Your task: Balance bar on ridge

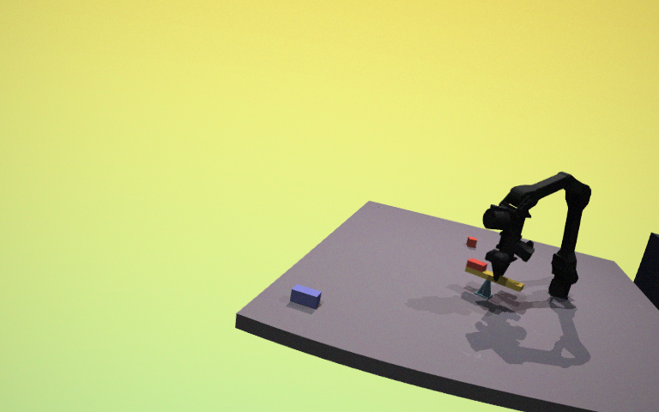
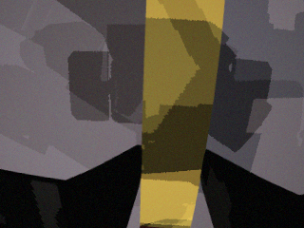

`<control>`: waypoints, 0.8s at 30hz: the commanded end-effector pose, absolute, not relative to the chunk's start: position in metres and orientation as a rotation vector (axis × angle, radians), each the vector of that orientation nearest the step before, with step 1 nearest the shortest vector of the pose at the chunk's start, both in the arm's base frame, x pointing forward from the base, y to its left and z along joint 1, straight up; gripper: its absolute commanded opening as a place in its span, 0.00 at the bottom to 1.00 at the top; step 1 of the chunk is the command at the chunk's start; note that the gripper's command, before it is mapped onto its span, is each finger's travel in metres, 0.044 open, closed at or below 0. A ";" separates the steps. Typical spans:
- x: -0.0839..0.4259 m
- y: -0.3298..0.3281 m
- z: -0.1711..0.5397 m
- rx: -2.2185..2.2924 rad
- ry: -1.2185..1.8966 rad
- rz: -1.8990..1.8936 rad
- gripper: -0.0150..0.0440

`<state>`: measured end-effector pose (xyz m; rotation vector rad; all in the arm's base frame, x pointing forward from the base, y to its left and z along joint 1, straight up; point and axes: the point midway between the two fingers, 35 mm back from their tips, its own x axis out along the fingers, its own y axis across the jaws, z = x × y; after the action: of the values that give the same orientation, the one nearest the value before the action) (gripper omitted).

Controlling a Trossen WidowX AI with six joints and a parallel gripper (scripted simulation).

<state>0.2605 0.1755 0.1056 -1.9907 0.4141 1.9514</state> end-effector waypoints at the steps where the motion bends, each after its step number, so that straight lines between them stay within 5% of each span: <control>1: 0.260 0.175 0.103 -1.993 0.414 1.954 0.25; 24: 0.260 0.175 0.104 -1.993 0.414 1.954 0.25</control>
<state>0.2604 0.1757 0.1045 -1.9918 0.4126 1.9501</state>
